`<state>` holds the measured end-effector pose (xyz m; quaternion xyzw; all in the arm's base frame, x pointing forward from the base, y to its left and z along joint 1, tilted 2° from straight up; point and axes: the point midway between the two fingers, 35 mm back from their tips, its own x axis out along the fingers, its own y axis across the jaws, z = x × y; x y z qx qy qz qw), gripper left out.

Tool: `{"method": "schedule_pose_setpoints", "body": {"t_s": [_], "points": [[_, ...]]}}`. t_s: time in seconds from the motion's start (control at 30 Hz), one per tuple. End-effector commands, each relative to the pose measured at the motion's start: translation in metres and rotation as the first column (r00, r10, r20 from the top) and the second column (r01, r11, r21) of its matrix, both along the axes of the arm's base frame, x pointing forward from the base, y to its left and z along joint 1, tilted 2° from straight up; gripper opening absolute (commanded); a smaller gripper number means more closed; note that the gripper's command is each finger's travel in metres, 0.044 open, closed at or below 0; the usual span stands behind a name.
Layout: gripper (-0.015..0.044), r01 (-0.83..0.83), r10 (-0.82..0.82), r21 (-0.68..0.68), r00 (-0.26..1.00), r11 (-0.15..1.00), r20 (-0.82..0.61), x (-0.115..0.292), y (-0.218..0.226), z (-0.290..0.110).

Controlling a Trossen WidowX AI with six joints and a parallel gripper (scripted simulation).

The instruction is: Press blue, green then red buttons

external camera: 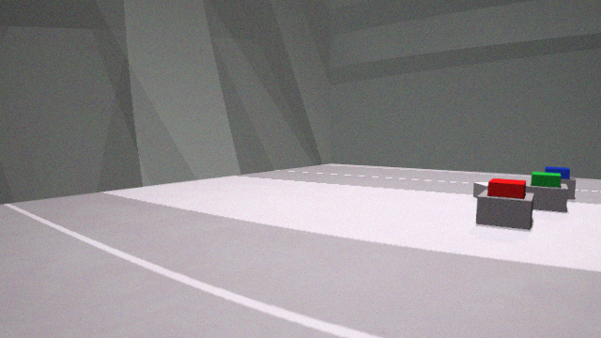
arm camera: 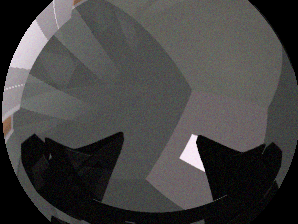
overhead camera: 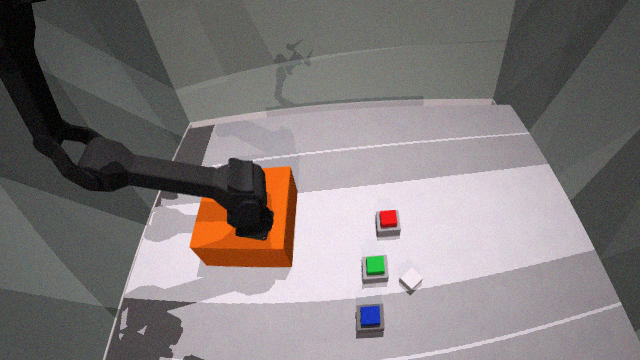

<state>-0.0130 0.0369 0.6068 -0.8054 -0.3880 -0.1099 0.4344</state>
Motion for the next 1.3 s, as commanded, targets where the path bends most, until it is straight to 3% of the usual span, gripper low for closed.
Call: {"method": "schedule_pose_setpoints", "body": {"t_s": [0.0, 0.1, 0.27, 0.47, 0.63, 0.83, 1.0, 1.13, 1.27], "points": [[0.0400, 0.003, -0.003, 0.003, 1.000, 1.000, -0.021, 0.006, 0.002, -0.002], [0.0400, 0.056, -0.039, 0.055, 0.962, 0.997, -0.269, 0.077, 0.017, -0.025], [0.0400, 0.143, -0.070, 0.113, 0.869, 0.983, -0.490, 0.142, 0.020, -0.058], [0.0400, 0.367, -0.076, 0.195, 0.608, 0.909, -0.790, 0.235, -0.001, -0.131], [0.0400, 0.591, -0.014, 0.209, 0.350, 0.779, -0.937, 0.288, -0.035, -0.204], [0.0400, 0.838, 0.145, 0.119, 0.049, 0.532, -0.988, 0.319, -0.083, -0.301], [0.0400, 0.965, 0.331, -0.057, -0.144, 0.257, -0.933, 0.315, -0.124, -0.387], [0.0400, 0.966, 0.497, -0.258, -0.232, 0.016, -0.836, 0.290, -0.152, -0.454], [0.0400, 0.861, 0.645, -0.471, -0.251, -0.191, -0.722, 0.253, -0.168, -0.511]]}}
